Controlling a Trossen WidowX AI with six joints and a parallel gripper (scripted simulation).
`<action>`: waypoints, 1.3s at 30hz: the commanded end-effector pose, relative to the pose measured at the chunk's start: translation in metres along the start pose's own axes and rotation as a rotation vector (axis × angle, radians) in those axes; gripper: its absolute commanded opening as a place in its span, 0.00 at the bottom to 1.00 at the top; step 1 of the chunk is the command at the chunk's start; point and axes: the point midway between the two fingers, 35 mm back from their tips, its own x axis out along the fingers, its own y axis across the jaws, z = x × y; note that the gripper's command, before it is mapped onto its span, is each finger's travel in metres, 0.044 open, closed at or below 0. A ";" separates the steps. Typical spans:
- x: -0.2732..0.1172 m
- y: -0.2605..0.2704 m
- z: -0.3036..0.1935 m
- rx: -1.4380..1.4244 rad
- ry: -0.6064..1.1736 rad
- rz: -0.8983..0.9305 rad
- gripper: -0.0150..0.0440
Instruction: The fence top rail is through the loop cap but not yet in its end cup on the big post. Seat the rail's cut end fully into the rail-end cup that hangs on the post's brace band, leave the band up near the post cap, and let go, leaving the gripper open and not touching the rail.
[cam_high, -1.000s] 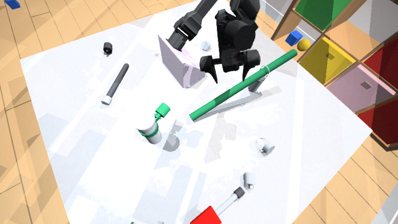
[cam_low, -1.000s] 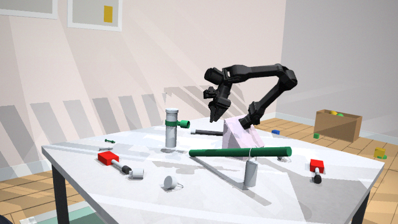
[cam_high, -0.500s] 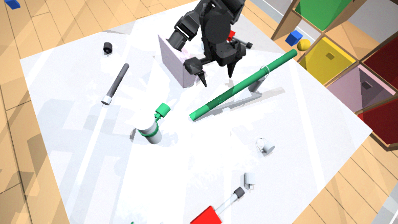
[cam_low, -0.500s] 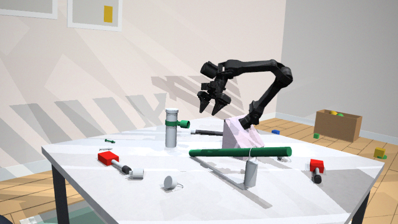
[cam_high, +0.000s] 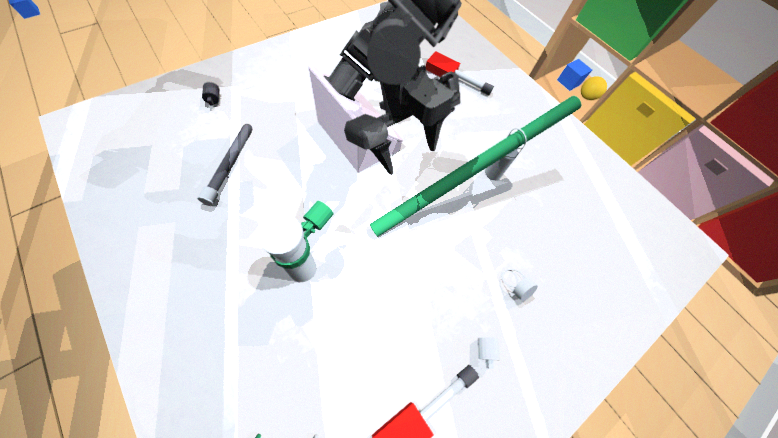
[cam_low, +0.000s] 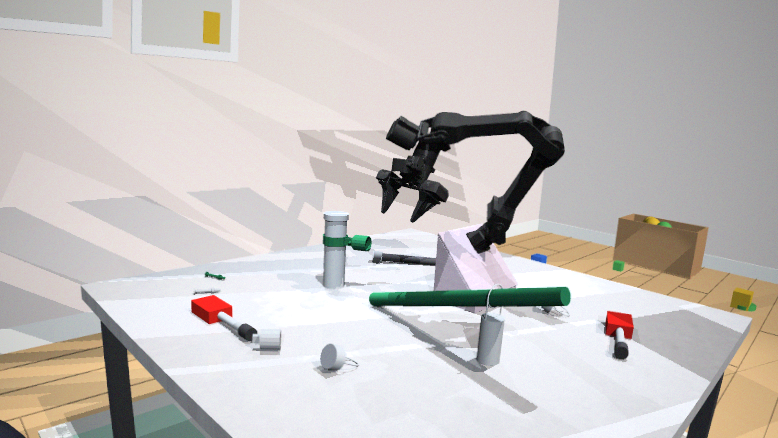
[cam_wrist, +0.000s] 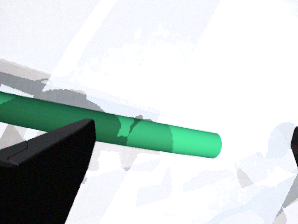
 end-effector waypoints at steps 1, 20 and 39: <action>-0.004 -0.030 -0.004 -0.248 0.013 0.008 1.00; -0.012 -0.121 -0.044 -1.180 -0.040 0.102 1.00; -0.010 -0.166 -0.081 -1.763 -0.172 0.130 1.00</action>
